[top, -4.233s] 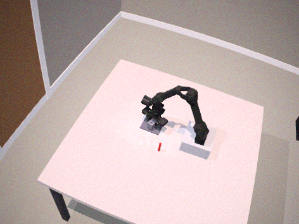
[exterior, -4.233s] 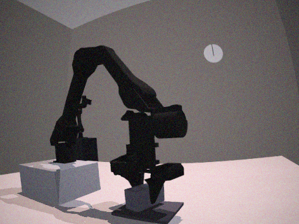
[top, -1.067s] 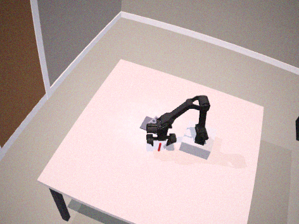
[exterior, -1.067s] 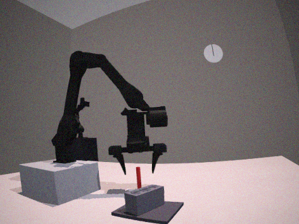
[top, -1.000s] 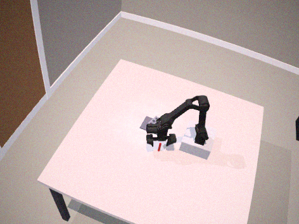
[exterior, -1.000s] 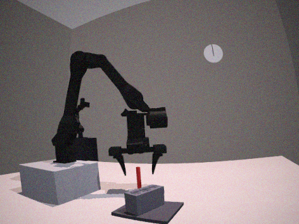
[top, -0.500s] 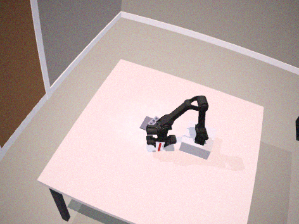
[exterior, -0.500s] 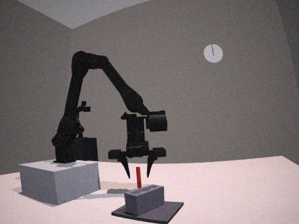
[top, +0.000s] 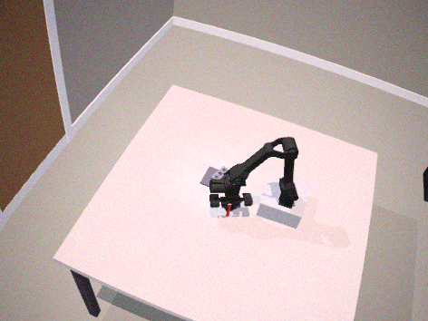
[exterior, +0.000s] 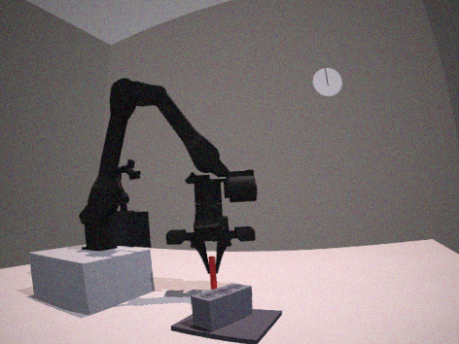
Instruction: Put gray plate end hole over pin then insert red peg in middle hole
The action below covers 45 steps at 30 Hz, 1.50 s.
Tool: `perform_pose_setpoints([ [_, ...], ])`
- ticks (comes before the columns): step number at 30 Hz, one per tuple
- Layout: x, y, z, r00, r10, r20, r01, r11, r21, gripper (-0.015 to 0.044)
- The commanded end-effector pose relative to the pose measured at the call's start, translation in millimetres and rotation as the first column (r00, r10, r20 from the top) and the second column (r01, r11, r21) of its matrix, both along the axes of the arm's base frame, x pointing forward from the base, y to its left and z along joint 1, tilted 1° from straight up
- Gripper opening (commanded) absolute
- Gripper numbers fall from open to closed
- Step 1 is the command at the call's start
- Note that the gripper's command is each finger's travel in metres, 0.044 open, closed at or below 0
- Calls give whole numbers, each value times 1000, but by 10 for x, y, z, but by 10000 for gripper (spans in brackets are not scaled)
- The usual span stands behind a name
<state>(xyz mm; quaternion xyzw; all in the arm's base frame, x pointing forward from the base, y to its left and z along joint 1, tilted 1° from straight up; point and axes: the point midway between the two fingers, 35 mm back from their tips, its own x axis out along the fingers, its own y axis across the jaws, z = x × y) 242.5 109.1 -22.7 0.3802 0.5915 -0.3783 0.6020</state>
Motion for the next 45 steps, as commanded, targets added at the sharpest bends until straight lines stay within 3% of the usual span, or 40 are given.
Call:
perform_pose_setpoints([
  [1, 3, 4, 12, 1000, 5, 0, -5, 1000, 2, 0],
  [29, 48, 32, 842, 1000, 5, 1, -5, 1000, 2, 0],
  [45, 302, -283, 731, 1000, -11, -7, 11, 1000, -12, 0],
])
